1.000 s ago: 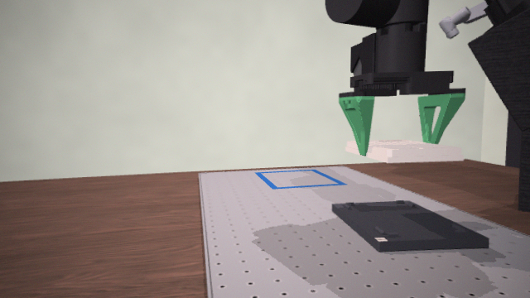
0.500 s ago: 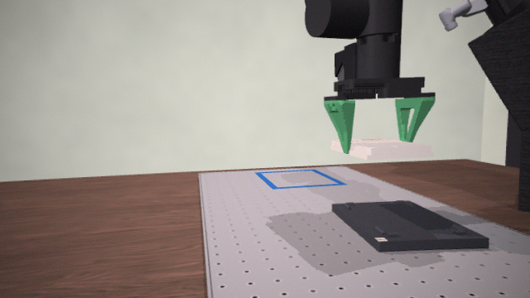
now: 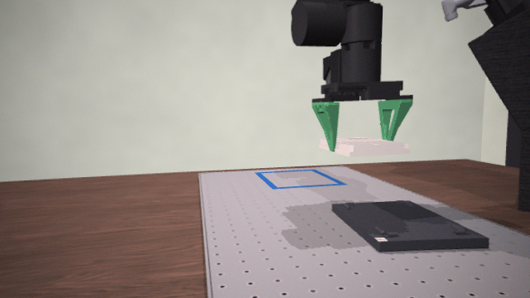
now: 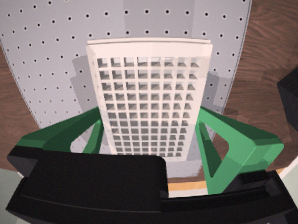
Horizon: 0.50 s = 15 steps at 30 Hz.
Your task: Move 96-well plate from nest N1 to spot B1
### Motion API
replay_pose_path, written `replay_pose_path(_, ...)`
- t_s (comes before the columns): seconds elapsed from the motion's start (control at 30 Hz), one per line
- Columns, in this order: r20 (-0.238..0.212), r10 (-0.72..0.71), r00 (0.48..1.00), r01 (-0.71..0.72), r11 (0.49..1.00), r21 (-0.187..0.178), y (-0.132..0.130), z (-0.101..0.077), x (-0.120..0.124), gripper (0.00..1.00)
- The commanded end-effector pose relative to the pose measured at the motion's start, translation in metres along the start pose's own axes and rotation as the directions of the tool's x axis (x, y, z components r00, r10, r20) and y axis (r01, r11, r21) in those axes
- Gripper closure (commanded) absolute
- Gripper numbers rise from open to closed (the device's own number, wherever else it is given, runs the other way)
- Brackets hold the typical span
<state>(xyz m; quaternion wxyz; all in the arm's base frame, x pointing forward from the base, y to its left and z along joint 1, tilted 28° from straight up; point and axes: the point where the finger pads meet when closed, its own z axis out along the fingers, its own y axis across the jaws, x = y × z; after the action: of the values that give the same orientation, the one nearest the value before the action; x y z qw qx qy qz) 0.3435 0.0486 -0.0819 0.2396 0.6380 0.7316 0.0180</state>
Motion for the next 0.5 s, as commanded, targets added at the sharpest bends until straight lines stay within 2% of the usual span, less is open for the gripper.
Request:
replay_pose_path(0.0, 0.001, -0.018, 1.000, 0.018, 0.999, -0.032, 0.010, -0.005, -0.009, 1.00)
replay_pose_path(0.37, 0.004, -0.017, 1.000, 0.017, 0.999, -0.038, 0.016, -0.004, -0.043, 1.00)
replay_pose_path(0.47, 0.005, -0.020, 1.000, 0.020, 0.999, -0.031, 0.014, -0.004, -0.053, 1.00)
